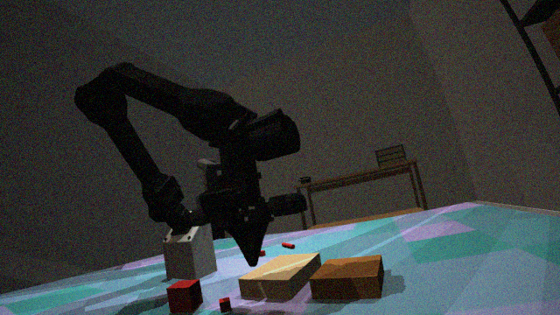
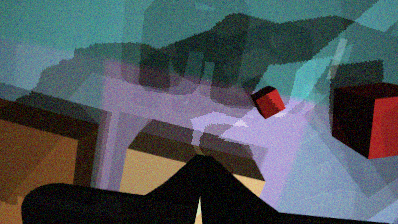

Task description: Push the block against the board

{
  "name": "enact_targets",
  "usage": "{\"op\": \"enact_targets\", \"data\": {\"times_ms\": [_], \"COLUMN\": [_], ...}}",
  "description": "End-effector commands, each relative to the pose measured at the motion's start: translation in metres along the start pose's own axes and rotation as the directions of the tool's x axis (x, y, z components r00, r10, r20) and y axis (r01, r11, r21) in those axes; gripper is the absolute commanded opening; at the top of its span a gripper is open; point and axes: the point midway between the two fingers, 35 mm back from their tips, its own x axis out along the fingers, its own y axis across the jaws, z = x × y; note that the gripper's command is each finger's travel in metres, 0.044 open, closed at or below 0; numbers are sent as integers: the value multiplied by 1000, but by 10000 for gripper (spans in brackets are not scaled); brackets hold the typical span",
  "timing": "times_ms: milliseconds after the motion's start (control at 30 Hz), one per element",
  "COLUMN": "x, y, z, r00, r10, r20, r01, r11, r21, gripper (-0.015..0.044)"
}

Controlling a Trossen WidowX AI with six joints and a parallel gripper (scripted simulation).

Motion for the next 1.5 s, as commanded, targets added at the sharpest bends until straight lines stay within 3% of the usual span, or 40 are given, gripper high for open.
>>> {"op": "enact_targets", "data": {"times_ms": [0, 267, 467, 1467], "x": [-2, 1, 54, 54], "y": [-5, -4, -5, -1], "z": [9, 9, 10, -11], "r00": [1000, 1000, 1000, 1000], "r10": [5, 5, 5, 5], "r20": [8, 8, 12, 9], "r01": [-6, -6, -7, -6], "r11": [993, 993, 993, 993], "r21": [117, 117, 114, 114], "gripper": [0, 0, 0, 0]}}
